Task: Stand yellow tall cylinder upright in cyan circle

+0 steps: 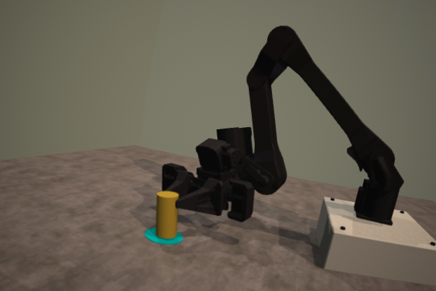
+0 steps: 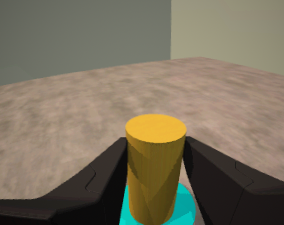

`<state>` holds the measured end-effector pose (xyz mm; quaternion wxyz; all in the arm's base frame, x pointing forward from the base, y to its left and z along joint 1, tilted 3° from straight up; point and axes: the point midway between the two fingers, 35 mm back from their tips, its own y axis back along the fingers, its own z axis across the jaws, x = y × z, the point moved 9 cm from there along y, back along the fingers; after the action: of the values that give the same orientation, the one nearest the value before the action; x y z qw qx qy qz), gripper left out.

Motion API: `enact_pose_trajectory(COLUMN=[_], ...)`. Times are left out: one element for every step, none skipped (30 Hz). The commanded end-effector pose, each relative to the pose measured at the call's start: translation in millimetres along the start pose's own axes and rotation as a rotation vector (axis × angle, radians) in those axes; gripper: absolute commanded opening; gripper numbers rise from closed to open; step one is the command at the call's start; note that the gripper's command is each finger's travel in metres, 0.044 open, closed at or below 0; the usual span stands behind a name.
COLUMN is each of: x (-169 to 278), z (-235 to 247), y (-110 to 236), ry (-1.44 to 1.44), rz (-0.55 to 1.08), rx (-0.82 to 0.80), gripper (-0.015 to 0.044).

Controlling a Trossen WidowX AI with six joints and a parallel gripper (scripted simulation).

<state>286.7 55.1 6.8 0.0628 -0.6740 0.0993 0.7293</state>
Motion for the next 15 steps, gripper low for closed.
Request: enact_pose_trajectory(x=[1.7, 1.7, 1.7, 1.7, 1.7, 1.7, 1.7, 1.7, 1.7, 1.7, 1.7, 1.7, 1.7, 1.7, 1.7], z=[-2.1, -2.1, -2.1, -2.1, -2.1, -2.1, -2.1, -2.1, -2.1, -2.1, -2.1, -2.1, -2.1, -2.1, -2.1], y=[-1.4, -1.4, -1.4, -1.4, -1.4, -1.4, -1.4, -1.4, -1.4, -1.4, -1.4, -1.4, -1.4, -1.4, -1.4], ry=[0.016, 0.016, 0.016, 0.016, 0.016, 0.016, 0.016, 0.016, 0.016, 0.016, 0.016, 0.016, 0.016, 0.016, 0.016], rz=[0.0, 0.0, 0.0, 0.0, 0.0, 0.0, 0.0, 0.0, 0.0, 0.0, 0.0, 0.0, 0.0, 0.0, 0.0], rx=[0.002, 0.002, 0.002, 0.002, 0.002, 0.002, 0.002, 0.002, 0.002, 0.002, 0.002, 0.002, 0.002, 0.002, 0.002], gripper=[0.0105, 0.0105, 0.0105, 0.0105, 0.0105, 0.0105, 0.0105, 0.0105, 0.0105, 0.0131, 0.0158, 0.0184, 0.021, 0.0236, 0.0263])
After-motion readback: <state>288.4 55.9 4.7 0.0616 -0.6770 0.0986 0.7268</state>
